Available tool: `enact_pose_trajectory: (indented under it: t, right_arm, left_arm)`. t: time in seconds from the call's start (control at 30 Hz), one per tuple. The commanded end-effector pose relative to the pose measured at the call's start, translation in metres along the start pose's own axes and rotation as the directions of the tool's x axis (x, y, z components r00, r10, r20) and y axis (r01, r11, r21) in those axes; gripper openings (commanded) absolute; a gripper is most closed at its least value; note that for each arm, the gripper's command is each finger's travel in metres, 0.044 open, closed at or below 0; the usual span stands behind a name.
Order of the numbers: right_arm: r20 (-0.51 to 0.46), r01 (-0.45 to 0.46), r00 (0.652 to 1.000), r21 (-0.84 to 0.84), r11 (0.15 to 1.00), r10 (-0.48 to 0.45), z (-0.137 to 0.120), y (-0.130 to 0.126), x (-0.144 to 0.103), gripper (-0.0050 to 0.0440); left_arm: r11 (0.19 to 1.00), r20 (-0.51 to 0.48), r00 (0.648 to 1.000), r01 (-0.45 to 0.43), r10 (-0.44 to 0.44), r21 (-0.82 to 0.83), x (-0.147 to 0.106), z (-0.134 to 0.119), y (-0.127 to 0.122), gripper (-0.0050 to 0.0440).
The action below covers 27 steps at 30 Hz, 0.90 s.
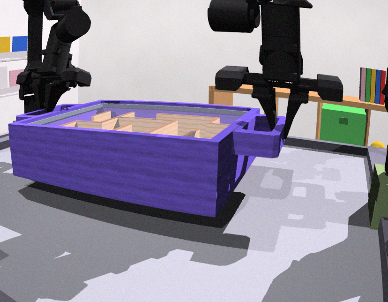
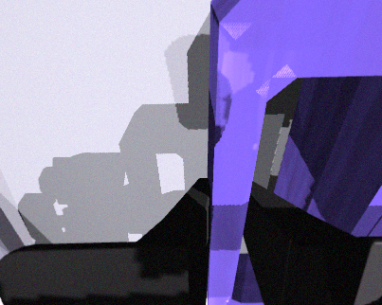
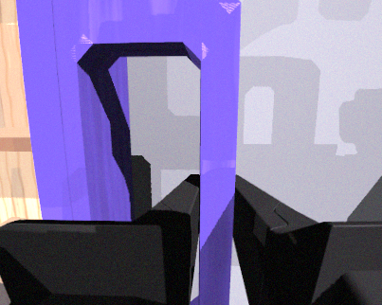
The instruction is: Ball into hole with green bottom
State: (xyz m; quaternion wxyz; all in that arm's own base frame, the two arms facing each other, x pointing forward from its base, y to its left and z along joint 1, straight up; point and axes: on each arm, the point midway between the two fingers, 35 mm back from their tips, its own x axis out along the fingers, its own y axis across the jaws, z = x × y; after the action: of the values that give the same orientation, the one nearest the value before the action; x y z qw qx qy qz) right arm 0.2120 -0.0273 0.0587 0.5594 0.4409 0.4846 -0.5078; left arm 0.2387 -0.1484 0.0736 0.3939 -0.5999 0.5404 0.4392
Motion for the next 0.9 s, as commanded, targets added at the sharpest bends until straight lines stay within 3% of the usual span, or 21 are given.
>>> enact_pose_trajectory:
  t: [0.0, 0.13, 0.17, 0.23, 0.3, 0.33, 0.47, 0.77, 0.8, 0.87]
  right_arm:
    - [-0.001, -0.058, 0.998, 0.006, 0.998, 0.058, 0.001, -0.001, -0.001, -0.0050]
    - [0.013, -0.051, 0.999, 0.008, 0.999, 0.051, 0.004, 0.007, -0.015, -0.0050]
    - [0.020, -0.059, 0.998, 0.010, 0.998, 0.058, 0.000, -0.002, -0.001, -0.0050]
    - [0.022, -0.072, 0.997, 0.011, 0.997, 0.072, 0.000, -0.003, 0.004, -0.0050]
    - [0.030, -0.071, 0.997, 0.011, 0.997, 0.071, 0.002, 0.006, -0.010, -0.0050]
    - [0.031, -0.071, 0.997, 0.011, 0.997, 0.071, 0.000, -0.002, 0.001, -0.0050]
    - [0.015, -0.033, 0.999, 0.003, 0.999, 0.033, 0.004, 0.008, -0.014, -0.0050]
    - [0.021, 0.020, 1.000, 0.000, 1.000, -0.020, 0.005, 0.012, -0.026, -0.0050]
    - [0.020, -0.002, 1.000, 0.002, 1.000, 0.002, 0.004, 0.007, -0.019, -0.0050]
    - [0.003, 0.031, 1.000, -0.006, 1.000, -0.031, 0.006, 0.011, -0.025, -0.0050]
  left_arm:
    - [1.000, -0.043, 0.999, -0.013, 0.013, 0.009, -0.017, -0.013, -0.004, -0.0050]
    - [1.000, -0.042, 0.999, 0.016, -0.015, 0.015, -0.010, -0.010, 0.002, -0.0050]
    - [1.000, -0.029, 0.999, -0.018, 0.018, 0.012, -0.017, -0.015, -0.004, -0.0050]
    - [1.000, -0.030, 0.999, -0.026, 0.026, 0.006, -0.022, -0.015, -0.006, -0.0050]
    - [1.000, -0.028, 1.000, 0.000, 0.000, 0.011, -0.018, -0.015, -0.001, -0.0050]
    - [1.000, -0.019, 0.999, -0.031, 0.031, 0.002, -0.020, -0.016, -0.003, -0.0050]
    - [1.000, -0.030, 0.999, 0.019, -0.018, 0.016, -0.009, -0.010, 0.004, -0.0050]
    - [0.997, -0.029, 0.997, 0.072, -0.071, 0.030, 0.002, -0.006, 0.007, -0.0050]
    - [0.998, -0.037, 0.998, 0.054, -0.053, 0.026, -0.006, -0.011, 0.003, -0.0050]
    - [0.997, -0.044, 0.996, 0.077, -0.075, 0.032, 0.004, -0.005, 0.006, -0.0050]
